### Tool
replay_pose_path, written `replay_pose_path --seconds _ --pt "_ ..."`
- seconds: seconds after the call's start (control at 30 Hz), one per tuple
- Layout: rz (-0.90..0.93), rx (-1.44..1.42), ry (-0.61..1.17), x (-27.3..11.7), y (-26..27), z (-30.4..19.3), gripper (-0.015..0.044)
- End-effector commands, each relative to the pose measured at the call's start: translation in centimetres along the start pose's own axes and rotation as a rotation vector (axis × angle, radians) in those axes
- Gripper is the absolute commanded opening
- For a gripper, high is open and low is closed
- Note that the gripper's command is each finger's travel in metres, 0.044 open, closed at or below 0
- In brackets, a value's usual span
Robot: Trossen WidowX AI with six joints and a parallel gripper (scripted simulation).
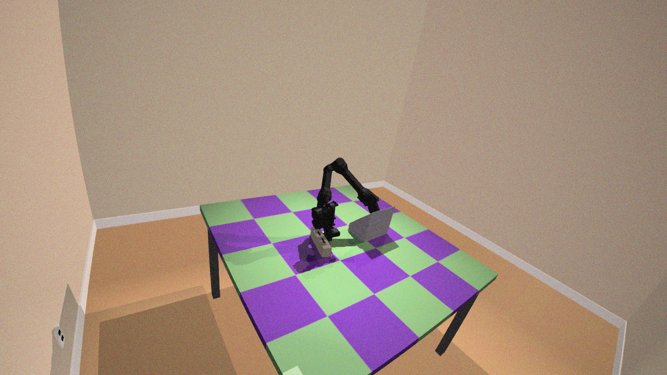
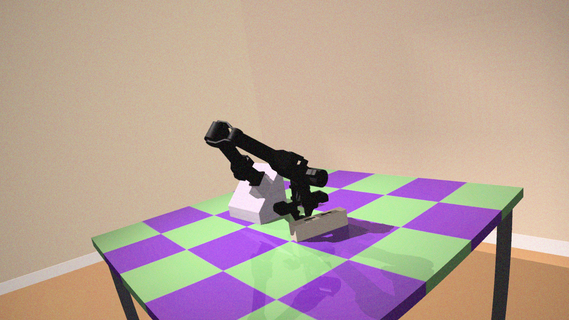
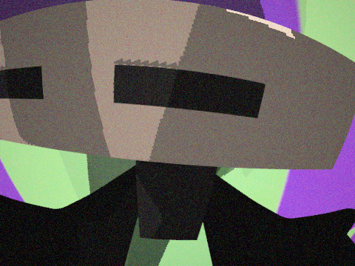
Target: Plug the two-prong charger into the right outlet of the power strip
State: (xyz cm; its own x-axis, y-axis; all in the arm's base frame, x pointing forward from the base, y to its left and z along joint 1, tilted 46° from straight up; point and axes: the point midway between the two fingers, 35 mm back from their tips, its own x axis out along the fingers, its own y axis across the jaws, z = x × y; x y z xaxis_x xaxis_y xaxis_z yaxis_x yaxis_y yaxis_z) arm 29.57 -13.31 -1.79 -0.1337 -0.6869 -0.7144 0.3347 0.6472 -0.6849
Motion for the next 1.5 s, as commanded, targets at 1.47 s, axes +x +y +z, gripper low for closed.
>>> replay_pose_path --seconds 1.47 --pt "0.002 0.024 -0.024 -0.39 -0.25 1.57 0.0"
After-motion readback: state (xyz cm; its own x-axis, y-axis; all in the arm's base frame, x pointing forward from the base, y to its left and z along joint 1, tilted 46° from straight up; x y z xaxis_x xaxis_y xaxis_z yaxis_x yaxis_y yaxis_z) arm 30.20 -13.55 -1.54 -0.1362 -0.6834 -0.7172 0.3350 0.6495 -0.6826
